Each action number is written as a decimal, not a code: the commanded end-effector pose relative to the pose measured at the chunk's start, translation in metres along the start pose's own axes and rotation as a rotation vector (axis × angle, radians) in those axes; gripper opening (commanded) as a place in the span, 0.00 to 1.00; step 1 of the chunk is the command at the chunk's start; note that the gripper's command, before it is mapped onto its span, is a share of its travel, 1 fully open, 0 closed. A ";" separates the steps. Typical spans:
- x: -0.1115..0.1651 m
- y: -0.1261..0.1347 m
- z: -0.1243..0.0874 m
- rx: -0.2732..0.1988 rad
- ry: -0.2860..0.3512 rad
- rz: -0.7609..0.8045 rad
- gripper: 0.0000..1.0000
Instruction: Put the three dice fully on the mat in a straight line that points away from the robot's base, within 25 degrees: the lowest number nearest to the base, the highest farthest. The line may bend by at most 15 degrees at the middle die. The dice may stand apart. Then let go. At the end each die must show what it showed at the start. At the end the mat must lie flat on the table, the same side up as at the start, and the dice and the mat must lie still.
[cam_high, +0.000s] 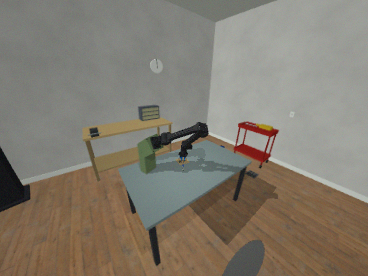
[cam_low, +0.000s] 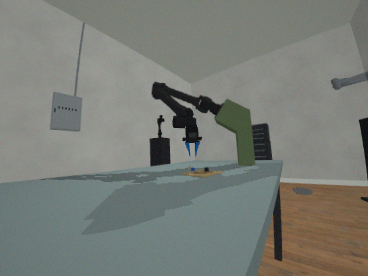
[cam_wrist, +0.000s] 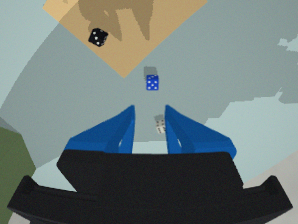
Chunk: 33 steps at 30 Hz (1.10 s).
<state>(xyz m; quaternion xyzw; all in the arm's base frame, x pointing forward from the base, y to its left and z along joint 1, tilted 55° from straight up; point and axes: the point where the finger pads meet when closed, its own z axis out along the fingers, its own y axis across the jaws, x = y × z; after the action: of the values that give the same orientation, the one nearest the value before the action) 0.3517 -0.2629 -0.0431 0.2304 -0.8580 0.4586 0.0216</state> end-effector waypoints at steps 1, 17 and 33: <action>0.002 -0.003 0.007 0.003 0.003 0.005 0.30; 0.002 -0.003 0.024 0.002 0.003 0.005 0.30; 0.003 -0.003 0.046 0.002 0.003 0.004 0.30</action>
<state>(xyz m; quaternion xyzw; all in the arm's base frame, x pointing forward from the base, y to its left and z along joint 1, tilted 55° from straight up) 0.3577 -0.2931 -0.0652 0.2307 -0.8588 0.4569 0.0210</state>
